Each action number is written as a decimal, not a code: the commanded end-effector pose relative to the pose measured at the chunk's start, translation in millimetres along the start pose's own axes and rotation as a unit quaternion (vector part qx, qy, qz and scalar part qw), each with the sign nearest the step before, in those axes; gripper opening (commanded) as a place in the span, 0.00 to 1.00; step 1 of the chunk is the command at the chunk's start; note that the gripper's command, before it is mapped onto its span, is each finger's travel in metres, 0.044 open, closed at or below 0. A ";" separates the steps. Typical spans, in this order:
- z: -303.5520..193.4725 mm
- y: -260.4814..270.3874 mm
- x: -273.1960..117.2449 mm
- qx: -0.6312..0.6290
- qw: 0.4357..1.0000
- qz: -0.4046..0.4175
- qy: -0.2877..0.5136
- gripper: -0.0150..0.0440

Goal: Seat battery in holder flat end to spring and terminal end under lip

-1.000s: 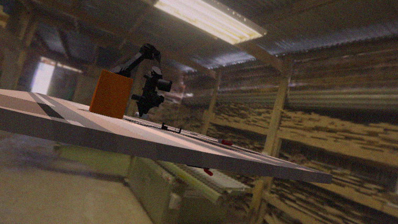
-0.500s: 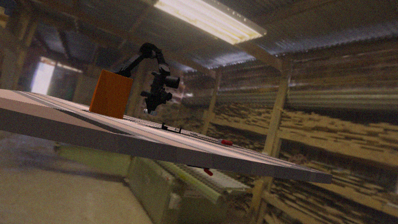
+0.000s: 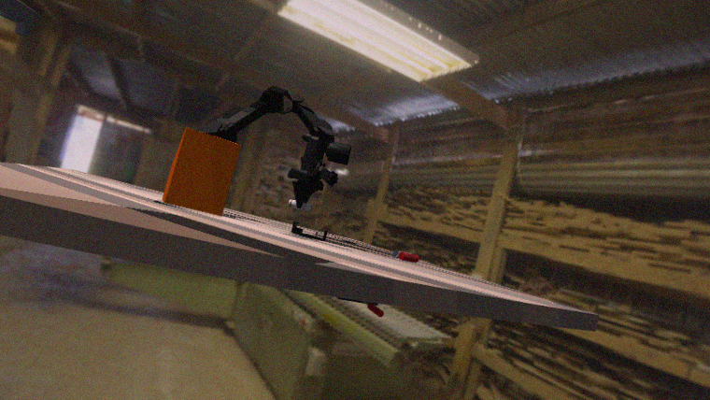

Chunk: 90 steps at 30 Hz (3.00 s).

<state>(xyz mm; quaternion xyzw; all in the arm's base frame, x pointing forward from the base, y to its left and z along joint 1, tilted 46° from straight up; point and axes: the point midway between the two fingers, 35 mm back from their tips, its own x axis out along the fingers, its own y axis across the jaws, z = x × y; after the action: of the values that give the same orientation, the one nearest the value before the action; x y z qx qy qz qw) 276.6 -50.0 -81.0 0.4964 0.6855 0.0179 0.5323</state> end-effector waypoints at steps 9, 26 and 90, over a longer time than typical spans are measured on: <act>37.3 31.5 -5.0 -0.039 0.999 0.000 0.001 0.38; 28.2 31.3 32.5 -0.041 0.992 -0.009 0.123 0.38; 36.5 33.1 51.8 -0.044 0.965 -0.019 0.259 0.38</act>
<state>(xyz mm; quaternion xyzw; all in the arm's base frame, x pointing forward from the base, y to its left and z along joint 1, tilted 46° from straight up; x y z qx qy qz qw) 329.4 -15.6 -114.2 0.4417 0.8043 0.1608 0.3635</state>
